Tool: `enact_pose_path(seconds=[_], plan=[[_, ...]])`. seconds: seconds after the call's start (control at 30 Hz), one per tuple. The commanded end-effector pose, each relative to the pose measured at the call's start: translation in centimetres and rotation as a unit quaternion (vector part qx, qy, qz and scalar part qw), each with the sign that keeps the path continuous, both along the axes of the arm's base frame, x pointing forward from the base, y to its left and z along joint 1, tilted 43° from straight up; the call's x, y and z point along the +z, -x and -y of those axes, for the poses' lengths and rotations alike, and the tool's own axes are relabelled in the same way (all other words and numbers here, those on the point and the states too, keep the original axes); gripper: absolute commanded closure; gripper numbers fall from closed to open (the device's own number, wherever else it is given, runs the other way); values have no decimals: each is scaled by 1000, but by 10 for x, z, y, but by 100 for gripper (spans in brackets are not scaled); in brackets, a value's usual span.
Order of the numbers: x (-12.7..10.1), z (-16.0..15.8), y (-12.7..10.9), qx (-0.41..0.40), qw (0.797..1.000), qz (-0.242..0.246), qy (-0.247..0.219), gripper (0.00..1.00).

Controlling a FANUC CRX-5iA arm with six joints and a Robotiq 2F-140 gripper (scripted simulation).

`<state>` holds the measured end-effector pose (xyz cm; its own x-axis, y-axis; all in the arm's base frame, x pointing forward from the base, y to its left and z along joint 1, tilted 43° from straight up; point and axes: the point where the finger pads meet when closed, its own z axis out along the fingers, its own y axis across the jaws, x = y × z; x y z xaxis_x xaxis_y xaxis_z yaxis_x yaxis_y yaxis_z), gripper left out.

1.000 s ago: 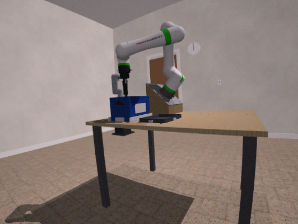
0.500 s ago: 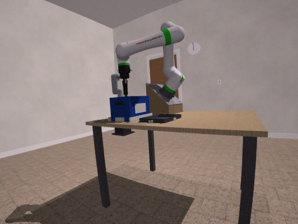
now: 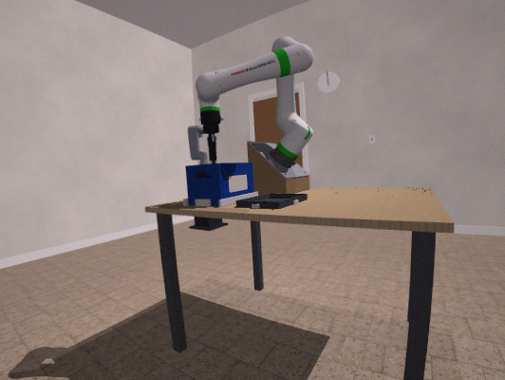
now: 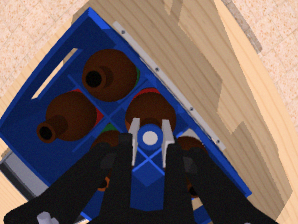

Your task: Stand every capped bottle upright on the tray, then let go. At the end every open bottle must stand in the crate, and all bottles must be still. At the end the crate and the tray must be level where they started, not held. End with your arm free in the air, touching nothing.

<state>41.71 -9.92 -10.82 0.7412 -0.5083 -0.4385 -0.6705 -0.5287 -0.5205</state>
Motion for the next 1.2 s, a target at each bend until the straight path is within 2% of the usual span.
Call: enact_pose_path(seconds=[0.0, 0.87, 1.17], plan=[[0, 0, 0, 0, 1000, 0, 0, 100], [0, 0, 0, 0, 1000, 0, 0, 100], [22, 21, 1, 0, 1000, 0, 0, 100]])
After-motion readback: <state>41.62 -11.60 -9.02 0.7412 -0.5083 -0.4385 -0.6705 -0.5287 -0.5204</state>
